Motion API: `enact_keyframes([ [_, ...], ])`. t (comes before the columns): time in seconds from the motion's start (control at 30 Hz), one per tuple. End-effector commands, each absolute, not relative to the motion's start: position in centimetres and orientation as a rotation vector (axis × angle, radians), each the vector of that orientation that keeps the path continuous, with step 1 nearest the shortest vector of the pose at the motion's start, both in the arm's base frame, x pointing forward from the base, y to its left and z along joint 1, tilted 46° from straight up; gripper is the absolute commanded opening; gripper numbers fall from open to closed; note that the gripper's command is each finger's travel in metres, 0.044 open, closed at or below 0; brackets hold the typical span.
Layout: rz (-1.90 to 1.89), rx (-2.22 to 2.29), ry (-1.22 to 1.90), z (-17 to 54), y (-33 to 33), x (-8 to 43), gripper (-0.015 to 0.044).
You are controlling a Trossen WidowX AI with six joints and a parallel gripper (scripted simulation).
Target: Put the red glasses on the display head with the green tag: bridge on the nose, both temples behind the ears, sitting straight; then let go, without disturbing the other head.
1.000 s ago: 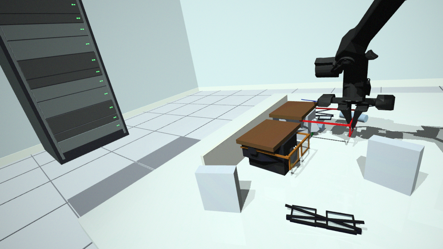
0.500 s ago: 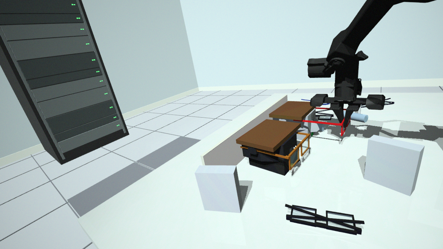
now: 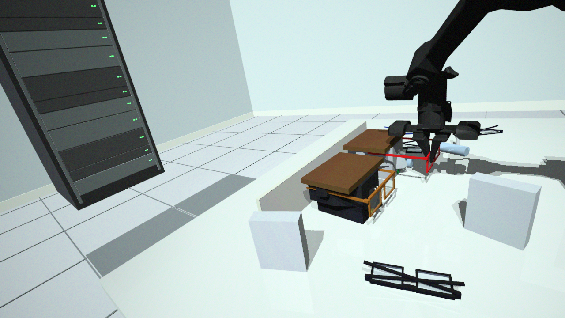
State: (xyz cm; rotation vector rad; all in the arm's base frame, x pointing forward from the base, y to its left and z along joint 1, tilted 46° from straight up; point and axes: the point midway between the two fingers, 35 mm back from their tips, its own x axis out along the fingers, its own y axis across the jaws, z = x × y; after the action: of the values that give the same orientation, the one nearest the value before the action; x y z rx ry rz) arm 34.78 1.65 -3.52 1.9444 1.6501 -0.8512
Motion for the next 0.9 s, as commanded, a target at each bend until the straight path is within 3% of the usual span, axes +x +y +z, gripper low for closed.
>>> enact_keyframes([
  [0.0, -0.85, 1.949, 1.65, -3.7, 1.5, 35.5, 0.0],
  [0.87, -0.847, 1.951, 1.646, -3.8, 0.9, 38.9, 0.0],
])
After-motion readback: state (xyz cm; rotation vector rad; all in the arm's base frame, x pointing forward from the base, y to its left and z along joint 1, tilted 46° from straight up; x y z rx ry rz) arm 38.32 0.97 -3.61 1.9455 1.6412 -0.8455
